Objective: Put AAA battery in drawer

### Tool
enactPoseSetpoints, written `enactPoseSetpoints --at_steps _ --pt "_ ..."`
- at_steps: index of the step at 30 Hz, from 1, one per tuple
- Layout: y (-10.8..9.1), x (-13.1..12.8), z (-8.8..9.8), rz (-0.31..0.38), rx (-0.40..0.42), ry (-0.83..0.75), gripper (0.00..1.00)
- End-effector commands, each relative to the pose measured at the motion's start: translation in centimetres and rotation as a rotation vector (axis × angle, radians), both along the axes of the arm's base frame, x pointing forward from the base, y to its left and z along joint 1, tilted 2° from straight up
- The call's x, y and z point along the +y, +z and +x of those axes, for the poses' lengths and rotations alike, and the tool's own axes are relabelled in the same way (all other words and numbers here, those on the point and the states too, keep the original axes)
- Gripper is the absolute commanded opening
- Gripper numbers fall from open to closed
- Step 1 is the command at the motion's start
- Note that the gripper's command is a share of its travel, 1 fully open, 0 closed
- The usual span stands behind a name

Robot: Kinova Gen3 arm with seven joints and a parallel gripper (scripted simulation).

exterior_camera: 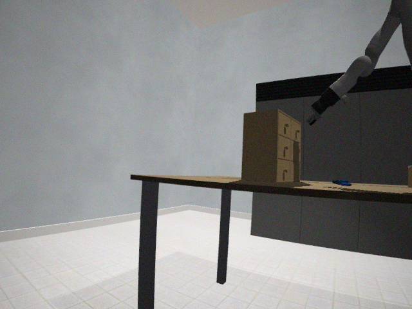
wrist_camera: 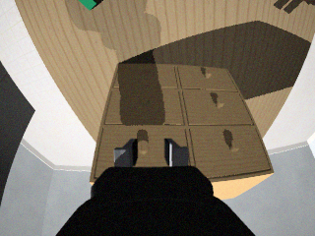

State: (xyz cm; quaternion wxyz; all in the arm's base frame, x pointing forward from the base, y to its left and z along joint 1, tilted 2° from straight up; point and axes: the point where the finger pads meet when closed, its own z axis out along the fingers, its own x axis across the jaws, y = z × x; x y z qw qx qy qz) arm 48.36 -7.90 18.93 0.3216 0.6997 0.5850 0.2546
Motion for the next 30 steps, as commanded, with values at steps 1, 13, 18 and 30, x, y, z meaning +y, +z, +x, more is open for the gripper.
enactPoseSetpoints --at_steps 1,13,18,30 --pt "-1.3 -1.3 0.6 0.008 0.0 -0.022 0.67" --pt "-2.9 -1.6 1.8 0.008 -0.001 -0.022 0.67" --pt "-3.2 -1.6 2.1 0.008 -0.001 -0.022 0.67" --pt "-3.1 -1.6 2.1 0.008 -0.003 -0.022 0.67"
